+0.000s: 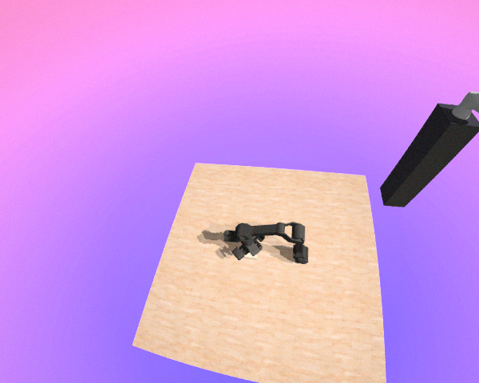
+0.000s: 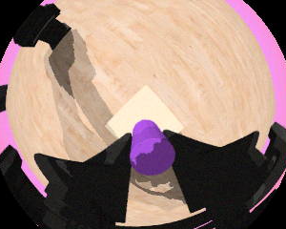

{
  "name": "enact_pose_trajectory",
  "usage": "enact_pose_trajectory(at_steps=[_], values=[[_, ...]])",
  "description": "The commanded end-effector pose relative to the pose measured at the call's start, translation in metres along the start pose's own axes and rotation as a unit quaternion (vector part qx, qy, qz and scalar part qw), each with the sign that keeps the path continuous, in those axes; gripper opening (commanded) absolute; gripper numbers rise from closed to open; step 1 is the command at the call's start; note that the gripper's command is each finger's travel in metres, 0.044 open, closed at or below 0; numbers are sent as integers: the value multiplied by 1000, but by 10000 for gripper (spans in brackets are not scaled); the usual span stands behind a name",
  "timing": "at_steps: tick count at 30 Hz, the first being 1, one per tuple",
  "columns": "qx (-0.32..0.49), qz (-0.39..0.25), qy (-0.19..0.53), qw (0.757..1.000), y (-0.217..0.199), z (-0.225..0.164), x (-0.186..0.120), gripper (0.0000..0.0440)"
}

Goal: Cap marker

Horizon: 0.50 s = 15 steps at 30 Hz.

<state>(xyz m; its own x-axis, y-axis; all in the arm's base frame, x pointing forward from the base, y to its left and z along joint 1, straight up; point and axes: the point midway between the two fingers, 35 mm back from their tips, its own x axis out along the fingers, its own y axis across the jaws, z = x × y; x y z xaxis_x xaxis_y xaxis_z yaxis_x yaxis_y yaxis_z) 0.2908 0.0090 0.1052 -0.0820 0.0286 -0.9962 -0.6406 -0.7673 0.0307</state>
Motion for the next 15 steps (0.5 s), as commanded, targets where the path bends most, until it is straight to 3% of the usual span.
enact_pose_trajectory(at_steps=[1, 15], values=[[-2, 25, -14, 1000, 8, 1, 17, 104], [-7, 26, -13, 1000, 8, 1, 18, 128]])
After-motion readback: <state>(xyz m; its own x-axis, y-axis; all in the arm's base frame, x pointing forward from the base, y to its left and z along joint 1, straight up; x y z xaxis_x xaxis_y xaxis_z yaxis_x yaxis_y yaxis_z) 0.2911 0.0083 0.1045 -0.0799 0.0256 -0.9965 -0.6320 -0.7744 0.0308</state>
